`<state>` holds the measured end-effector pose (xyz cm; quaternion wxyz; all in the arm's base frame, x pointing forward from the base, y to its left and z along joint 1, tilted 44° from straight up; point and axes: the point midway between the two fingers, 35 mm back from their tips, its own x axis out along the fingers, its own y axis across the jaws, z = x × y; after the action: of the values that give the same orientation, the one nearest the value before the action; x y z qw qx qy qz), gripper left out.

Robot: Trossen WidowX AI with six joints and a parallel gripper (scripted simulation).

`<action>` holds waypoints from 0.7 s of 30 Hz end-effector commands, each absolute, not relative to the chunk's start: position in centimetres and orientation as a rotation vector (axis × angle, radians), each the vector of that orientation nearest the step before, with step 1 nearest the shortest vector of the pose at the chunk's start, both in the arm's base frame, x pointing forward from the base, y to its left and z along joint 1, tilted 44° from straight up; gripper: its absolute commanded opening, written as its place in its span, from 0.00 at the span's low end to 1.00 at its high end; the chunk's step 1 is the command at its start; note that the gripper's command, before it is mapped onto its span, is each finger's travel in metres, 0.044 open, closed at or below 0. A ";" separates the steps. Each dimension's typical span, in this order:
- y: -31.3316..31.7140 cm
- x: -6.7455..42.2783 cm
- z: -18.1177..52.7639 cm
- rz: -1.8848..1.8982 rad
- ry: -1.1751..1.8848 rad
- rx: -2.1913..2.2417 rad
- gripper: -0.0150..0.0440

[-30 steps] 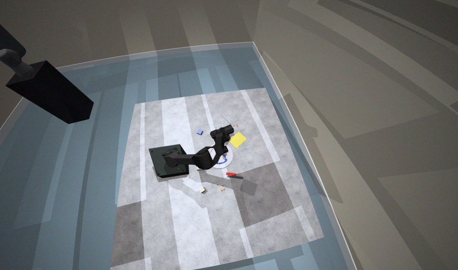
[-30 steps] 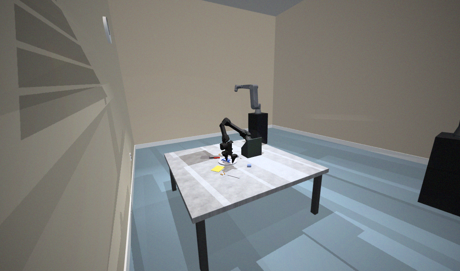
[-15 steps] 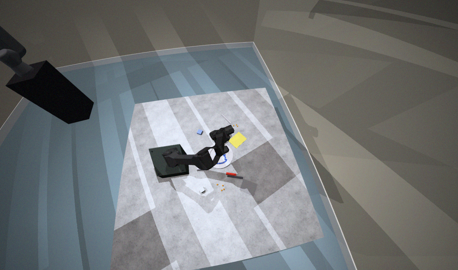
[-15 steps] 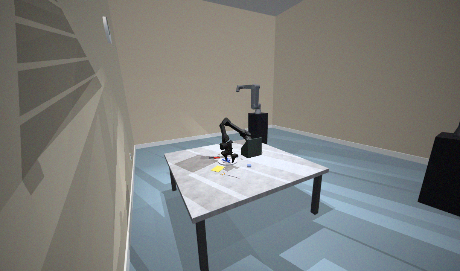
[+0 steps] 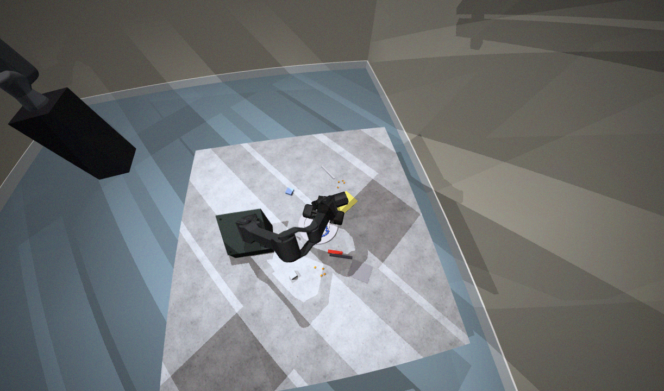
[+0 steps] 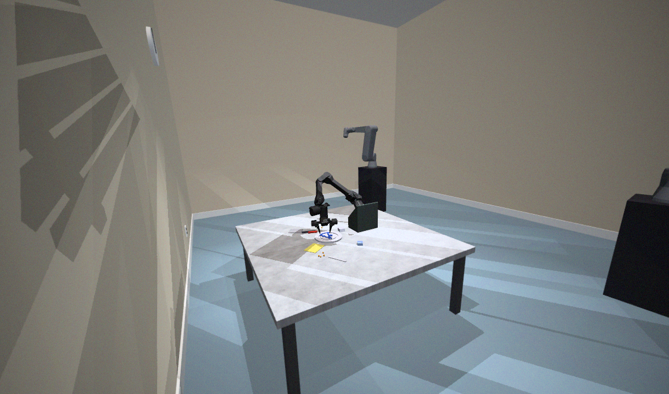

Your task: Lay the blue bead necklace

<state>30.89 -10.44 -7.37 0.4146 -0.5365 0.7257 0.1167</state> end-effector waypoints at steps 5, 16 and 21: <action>-12.0 31.6 -4.1 0.595 1.827 -1.582 0.73; -12.6 31.8 -4.7 0.586 1.815 -1.578 0.63; -12.8 31.7 -5.0 0.587 1.817 -1.579 0.58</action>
<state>31.74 -12.71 -4.80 0.3272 -0.6019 0.6934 0.2231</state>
